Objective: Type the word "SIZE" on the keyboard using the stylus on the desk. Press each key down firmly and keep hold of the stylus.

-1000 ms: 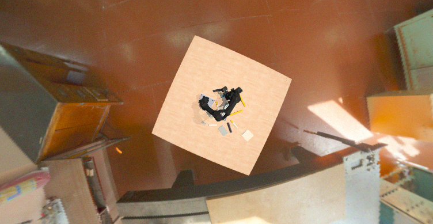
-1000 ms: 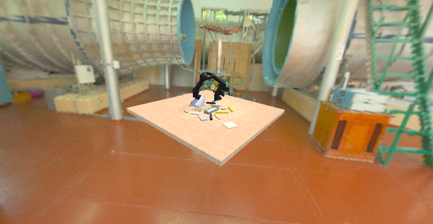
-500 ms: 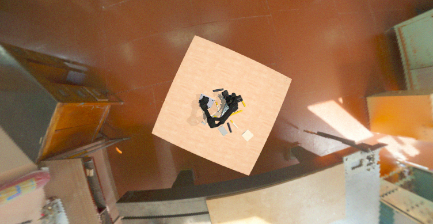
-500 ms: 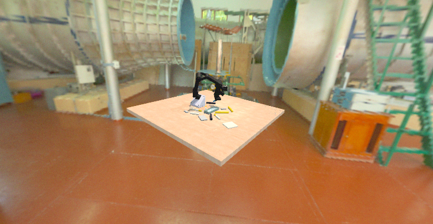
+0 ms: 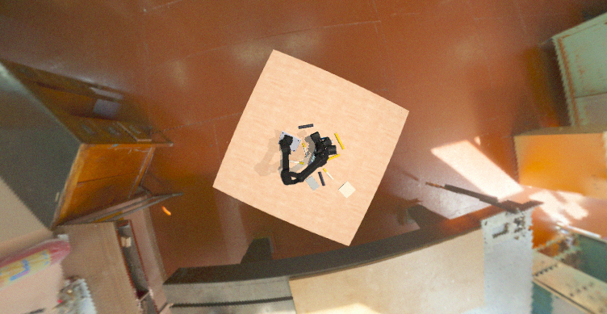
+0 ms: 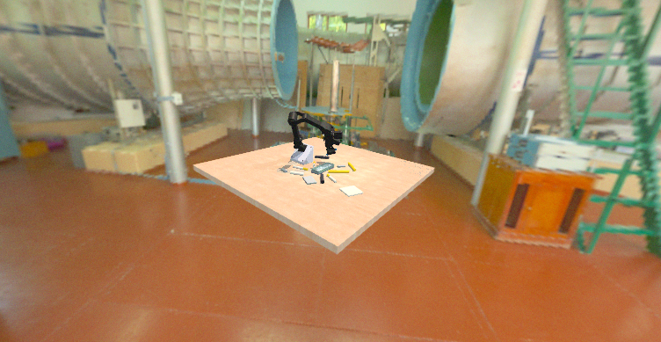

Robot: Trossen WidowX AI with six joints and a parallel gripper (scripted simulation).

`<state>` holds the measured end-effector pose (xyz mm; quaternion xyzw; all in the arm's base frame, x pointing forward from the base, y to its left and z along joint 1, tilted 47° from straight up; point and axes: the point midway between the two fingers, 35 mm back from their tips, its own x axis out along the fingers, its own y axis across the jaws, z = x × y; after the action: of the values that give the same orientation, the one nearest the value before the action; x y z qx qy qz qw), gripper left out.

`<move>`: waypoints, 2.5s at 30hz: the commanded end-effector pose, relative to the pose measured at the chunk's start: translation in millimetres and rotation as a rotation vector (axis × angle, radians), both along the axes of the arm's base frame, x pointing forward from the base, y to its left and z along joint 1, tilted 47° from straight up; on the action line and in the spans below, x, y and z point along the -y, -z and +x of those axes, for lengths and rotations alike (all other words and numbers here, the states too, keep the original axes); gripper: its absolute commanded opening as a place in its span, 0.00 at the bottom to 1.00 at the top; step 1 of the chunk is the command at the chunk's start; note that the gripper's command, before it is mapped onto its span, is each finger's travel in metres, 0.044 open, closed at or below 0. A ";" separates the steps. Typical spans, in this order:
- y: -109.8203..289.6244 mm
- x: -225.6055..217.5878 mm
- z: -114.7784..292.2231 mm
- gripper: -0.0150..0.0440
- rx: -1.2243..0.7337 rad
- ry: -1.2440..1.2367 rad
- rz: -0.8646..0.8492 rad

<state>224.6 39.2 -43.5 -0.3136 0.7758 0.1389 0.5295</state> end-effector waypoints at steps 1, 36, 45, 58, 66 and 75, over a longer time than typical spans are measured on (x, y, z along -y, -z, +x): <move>-7.3 3.3 3.7 0.25 0.052 -0.004 0.052; -71.7 50.1 27.9 0.25 0.596 -0.144 0.256; -89.7 64.1 29.4 0.25 0.747 -0.205 0.237; -115.7 84.1 27.2 0.25 0.956 -0.305 0.155; -113.4 89.1 26.8 0.25 0.965 -0.311 0.149; -95.2 109.4 23.3 0.25 0.965 -0.311 0.147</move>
<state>249.9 -64.6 59.0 -0.4152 0.3751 0.1066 0.8219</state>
